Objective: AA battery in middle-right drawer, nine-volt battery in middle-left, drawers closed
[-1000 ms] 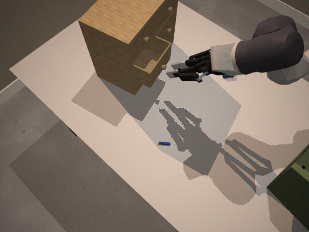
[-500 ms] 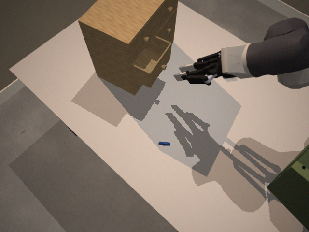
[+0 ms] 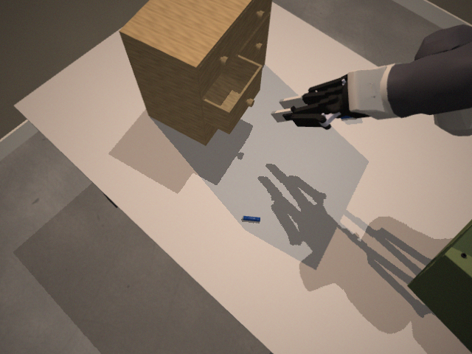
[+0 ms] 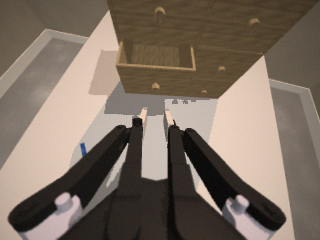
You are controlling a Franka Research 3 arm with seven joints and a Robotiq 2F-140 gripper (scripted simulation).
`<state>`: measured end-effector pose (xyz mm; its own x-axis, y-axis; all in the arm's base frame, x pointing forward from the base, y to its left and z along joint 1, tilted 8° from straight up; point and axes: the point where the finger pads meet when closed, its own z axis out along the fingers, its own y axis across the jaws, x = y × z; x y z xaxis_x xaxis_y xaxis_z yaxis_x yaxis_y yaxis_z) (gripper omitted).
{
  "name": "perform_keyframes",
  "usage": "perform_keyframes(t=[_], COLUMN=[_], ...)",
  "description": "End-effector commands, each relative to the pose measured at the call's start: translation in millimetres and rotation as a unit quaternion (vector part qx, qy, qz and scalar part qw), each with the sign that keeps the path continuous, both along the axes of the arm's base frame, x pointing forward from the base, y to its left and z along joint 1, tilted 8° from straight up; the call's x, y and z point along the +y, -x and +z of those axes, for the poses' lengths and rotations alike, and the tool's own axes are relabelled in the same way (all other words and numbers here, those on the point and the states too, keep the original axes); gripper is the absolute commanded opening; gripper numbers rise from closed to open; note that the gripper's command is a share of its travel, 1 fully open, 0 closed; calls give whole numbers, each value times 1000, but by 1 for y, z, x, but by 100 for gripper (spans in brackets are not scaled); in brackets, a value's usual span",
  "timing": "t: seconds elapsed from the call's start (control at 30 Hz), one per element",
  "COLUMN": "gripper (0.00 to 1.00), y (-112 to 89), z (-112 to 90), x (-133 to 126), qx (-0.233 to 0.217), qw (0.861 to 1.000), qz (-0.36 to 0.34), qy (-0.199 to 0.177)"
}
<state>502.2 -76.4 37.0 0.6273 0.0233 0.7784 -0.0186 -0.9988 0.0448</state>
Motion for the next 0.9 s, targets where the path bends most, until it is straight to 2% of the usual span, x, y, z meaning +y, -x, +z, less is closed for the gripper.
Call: perform_keyframes(t=[0.0,0.23,0.47,0.53,0.87], gripper=[20,20,20,20,20], y=[1,12,35,35,74], z=[2,10,27,27,56], x=[2,2,3,3,5], qx=[2,39,115,115,243], qw=[1000,999,993,993,970], qz=[4,2,-1,-1,-7], qy=[2,1,0,0,-1])
